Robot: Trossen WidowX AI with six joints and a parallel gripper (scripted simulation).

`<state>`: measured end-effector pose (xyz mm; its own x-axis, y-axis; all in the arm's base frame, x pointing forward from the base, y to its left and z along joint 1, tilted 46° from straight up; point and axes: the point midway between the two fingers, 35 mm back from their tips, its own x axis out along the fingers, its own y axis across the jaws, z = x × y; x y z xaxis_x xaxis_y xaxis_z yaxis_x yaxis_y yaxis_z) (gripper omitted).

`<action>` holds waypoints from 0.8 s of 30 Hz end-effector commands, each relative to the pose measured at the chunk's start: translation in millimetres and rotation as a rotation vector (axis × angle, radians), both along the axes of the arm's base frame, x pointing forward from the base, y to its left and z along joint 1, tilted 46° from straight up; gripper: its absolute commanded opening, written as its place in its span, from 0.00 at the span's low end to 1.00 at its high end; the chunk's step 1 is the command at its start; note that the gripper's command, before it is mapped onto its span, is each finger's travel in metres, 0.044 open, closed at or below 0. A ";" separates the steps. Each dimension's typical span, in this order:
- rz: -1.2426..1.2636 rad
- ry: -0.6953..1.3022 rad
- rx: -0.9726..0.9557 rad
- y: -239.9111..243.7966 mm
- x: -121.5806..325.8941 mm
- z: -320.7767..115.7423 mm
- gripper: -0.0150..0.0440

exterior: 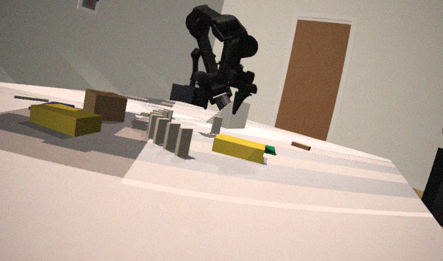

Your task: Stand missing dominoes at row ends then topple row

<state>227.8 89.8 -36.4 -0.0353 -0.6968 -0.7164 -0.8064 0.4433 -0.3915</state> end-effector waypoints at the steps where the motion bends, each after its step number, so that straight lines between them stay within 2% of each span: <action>1: 0.005 0.011 -0.013 -20.2 -4.8 -16.7 1.00; 16: 0.005 0.011 -0.014 -31.0 -5.4 -27.3 1.00; 24: 0.005 0.011 -0.014 -31.0 -5.4 -27.3 0.64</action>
